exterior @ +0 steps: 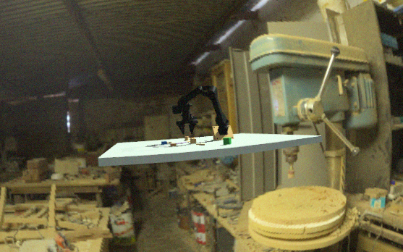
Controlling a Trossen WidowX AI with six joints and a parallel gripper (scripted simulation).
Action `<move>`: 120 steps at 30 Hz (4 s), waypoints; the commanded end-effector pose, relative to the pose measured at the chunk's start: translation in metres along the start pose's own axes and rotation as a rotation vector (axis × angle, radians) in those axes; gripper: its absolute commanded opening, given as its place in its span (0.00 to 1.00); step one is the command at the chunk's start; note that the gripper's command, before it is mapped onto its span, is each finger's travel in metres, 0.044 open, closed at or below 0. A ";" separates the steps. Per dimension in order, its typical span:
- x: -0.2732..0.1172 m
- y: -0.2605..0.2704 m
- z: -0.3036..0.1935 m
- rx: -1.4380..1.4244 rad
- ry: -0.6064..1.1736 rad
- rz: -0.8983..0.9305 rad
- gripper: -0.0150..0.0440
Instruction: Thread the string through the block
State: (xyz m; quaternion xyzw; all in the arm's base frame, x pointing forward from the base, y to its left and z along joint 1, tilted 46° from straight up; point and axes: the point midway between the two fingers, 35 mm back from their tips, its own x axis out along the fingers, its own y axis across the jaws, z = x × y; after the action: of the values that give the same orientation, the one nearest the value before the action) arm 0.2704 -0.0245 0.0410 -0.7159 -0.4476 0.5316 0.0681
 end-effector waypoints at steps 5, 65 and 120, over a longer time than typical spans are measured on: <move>-0.001 0.004 0.000 0.028 -0.001 0.006 0.82; 0.059 0.004 -0.001 0.028 0.001 0.004 0.46; 0.014 0.006 -0.002 0.020 -0.003 0.012 0.25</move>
State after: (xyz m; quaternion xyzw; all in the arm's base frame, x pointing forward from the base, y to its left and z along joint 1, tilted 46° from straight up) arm 0.2730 -0.0116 0.0230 -0.7124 -0.4397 0.5412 0.0790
